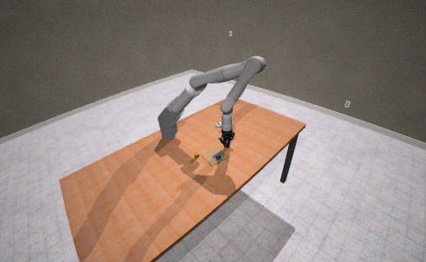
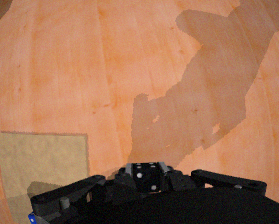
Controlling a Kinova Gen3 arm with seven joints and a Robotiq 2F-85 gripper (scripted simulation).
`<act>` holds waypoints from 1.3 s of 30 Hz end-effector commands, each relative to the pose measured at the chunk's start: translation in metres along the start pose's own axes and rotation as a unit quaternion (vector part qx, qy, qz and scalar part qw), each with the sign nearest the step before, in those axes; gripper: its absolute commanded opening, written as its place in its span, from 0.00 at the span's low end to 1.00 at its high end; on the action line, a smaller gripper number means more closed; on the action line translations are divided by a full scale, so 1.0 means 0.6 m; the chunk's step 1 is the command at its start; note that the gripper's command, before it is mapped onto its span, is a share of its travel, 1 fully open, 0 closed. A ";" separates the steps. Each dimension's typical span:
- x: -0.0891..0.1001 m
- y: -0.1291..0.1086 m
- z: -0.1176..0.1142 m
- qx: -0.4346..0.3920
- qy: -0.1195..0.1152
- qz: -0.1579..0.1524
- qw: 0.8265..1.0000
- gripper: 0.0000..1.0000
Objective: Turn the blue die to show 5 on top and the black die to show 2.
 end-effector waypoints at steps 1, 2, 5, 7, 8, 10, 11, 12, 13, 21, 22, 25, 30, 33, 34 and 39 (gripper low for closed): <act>-0.001 0.005 -0.001 0.000 0.000 -0.005 1.000 0.21; -0.001 0.005 -0.001 0.000 0.000 -0.005 1.000 0.21; 0.001 0.005 -0.001 0.000 0.000 -0.005 1.000 0.21; 0.004 0.005 -0.001 0.000 0.000 -0.005 1.000 0.21; 0.006 0.005 -0.001 0.000 0.000 -0.005 1.000 0.21; 0.006 0.005 -0.001 0.000 0.000 -0.005 1.000 0.21; 0.008 0.005 -0.001 0.000 0.000 -0.005 1.000 0.21; 0.011 0.005 -0.001 0.000 0.000 -0.005 1.000 0.21; 0.014 0.005 -0.001 0.000 0.000 -0.005 1.000 0.21; 0.053 0.005 -0.001 0.000 0.000 -0.005 1.000 0.21; 0.059 0.005 -0.001 0.000 0.000 -0.005 1.000 0.21; 0.076 0.004 -0.001 0.000 0.000 -0.005 1.000 0.21; 0.092 0.004 -0.001 0.000 0.000 -0.005 1.000 0.21; 0.107 0.004 -0.001 0.000 0.000 -0.005 1.000 0.21; 0.111 0.004 -0.001 0.000 0.000 -0.005 1.000 0.21; 0.123 0.004 -0.001 0.000 0.000 -0.005 1.000 0.21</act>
Point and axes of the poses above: the point where the finger pads meet when closed, its own x axis back along the fingers, its own z axis across the jaws, y = z × x, the point moved 6 cm from there along x, back along the fingers, and after that the axes turned 14 degrees about x, right-handed, at the moved point
